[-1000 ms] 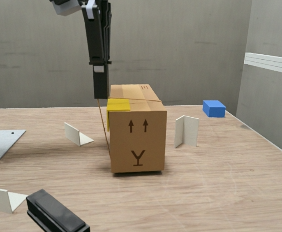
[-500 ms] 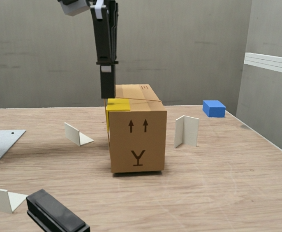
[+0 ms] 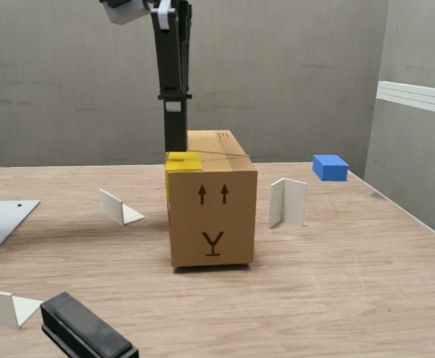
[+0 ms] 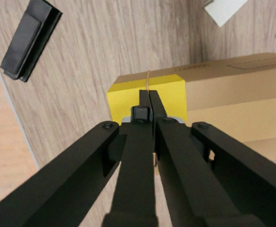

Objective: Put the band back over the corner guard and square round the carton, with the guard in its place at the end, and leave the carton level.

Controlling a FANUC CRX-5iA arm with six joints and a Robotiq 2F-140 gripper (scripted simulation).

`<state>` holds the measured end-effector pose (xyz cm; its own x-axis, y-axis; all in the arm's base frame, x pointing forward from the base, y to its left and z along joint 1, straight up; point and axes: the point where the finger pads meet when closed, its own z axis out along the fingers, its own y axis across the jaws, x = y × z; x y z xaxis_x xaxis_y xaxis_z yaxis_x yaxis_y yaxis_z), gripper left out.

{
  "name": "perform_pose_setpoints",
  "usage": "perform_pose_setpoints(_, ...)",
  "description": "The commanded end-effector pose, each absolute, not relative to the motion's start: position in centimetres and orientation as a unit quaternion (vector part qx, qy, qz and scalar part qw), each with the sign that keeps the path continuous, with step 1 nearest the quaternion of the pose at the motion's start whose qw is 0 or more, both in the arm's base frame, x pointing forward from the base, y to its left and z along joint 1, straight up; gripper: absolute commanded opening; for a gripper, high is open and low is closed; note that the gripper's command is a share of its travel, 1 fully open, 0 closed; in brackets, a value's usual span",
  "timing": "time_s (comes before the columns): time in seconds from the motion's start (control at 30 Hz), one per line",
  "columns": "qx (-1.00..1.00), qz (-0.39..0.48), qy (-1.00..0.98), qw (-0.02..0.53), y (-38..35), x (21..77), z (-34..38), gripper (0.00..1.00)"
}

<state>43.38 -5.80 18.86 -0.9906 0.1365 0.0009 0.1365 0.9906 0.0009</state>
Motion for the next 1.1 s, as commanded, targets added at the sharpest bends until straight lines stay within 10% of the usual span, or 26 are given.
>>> perform_pose_setpoints(0.0,-0.068,0.000,-0.998,-0.001,-5.8,43.5,18.9,0.10)
perform_pose_setpoints(1.07,-0.068,0.000,-0.998,-0.001,-5.8,43.5,17.8,0.10)
